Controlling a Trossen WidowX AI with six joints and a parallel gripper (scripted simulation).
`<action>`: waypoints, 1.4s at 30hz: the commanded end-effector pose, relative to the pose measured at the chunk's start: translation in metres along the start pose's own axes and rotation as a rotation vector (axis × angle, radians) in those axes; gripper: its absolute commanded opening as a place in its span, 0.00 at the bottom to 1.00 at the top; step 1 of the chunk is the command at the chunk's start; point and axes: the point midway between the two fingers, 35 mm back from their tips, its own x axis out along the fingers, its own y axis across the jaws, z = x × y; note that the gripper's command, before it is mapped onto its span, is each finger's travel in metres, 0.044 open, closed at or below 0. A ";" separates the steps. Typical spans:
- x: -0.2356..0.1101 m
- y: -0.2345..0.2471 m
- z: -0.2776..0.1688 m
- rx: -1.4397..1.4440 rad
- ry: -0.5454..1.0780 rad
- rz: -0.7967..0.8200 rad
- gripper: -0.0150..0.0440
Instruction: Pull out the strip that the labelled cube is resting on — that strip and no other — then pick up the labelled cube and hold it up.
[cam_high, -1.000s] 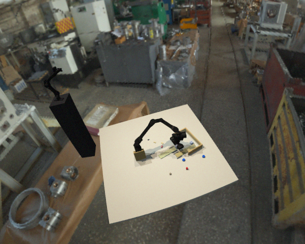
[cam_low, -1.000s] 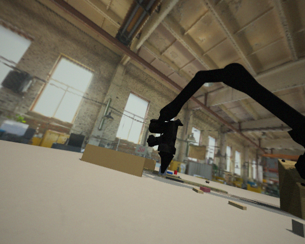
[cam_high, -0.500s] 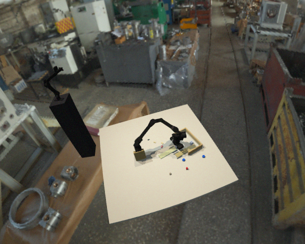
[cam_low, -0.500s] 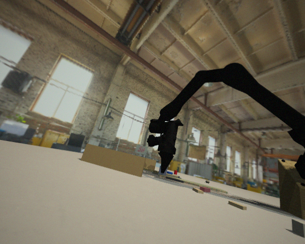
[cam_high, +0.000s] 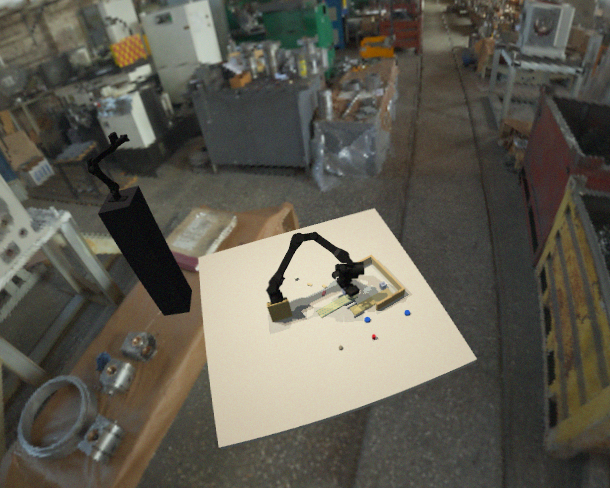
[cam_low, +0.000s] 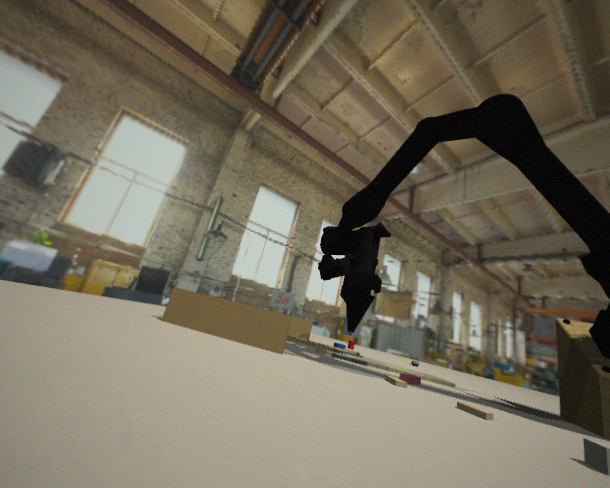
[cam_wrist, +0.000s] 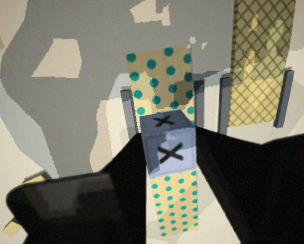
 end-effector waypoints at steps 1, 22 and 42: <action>-0.006 0.004 -0.014 0.001 0.008 0.001 0.25; -0.006 0.023 -0.073 0.004 0.011 0.002 0.25; -0.042 0.022 -0.073 0.004 0.012 0.001 0.25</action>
